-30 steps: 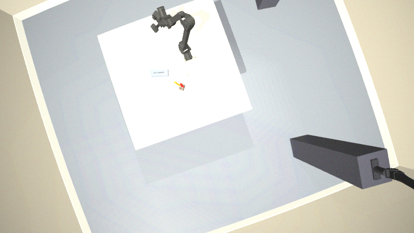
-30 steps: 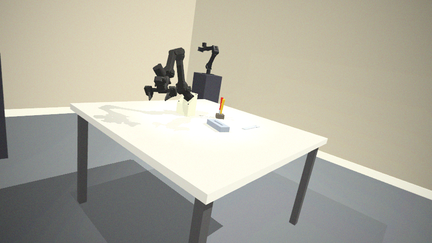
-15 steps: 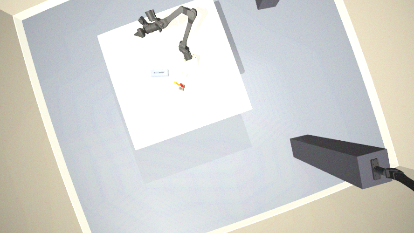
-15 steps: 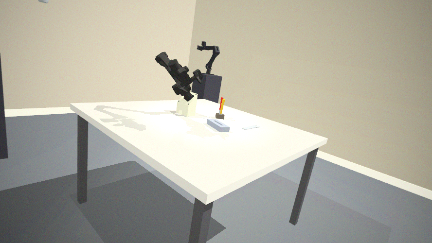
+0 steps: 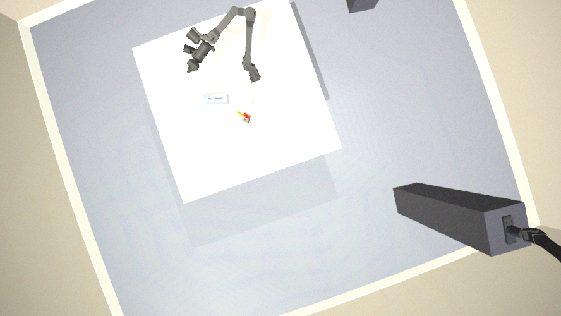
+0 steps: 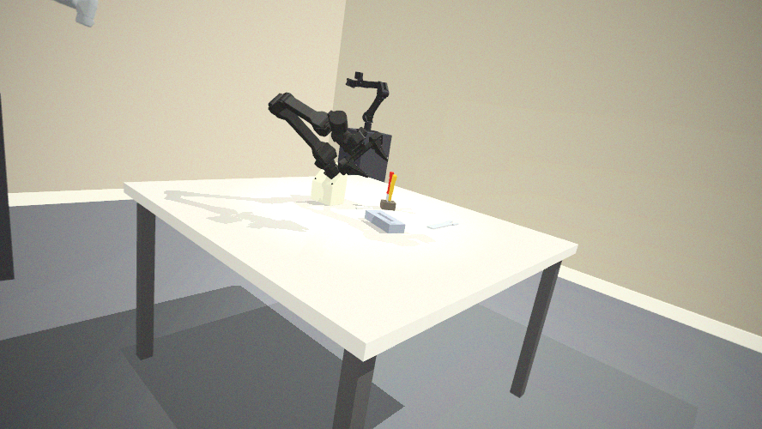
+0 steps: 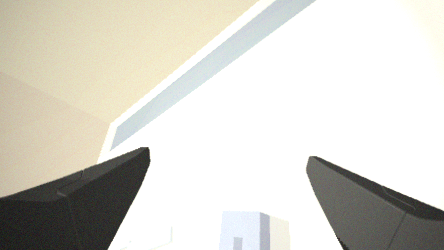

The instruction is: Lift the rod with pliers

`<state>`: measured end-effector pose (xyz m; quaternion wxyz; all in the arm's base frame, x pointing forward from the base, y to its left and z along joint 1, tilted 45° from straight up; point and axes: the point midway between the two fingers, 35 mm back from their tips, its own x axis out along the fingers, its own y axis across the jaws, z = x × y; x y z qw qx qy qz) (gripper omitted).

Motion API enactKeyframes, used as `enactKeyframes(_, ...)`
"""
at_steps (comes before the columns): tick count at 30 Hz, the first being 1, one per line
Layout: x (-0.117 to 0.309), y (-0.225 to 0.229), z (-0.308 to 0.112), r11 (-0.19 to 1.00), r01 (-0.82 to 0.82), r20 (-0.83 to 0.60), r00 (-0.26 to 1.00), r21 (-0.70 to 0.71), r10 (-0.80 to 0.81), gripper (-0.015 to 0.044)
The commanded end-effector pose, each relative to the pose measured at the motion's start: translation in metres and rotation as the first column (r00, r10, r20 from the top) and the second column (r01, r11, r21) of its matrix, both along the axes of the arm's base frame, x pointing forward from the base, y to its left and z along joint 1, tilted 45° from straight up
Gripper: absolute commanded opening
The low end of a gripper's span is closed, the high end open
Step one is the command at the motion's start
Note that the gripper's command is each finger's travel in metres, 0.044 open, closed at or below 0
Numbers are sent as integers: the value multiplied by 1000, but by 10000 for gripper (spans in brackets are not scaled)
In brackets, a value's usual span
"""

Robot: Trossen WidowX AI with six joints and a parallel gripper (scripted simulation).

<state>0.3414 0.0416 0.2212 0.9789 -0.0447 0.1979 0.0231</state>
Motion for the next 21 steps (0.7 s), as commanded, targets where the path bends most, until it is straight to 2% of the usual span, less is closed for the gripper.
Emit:
enactKeyframes(1, -11, 28, -73, 986, -82, -314, 949, -148, 31, 440)
enactKeyframes(6, -52, 51, -145, 884, -291, -639, 769, -365, -11, 440)
enactKeyframes(10, -95, 55, -181, 679, -531, -799, 584, -507, -140, 440)
enactKeyframes(14, -130, 52, -193, 359, -756, -832, 446, -547, -329, 440)
enactKeyframes(15, -134, 51, -193, 311, -780, -828, 434, -543, -356, 440)
enactKeyframes(21, -135, 51, -193, 295, -787, -826, 431, -541, -365, 440)
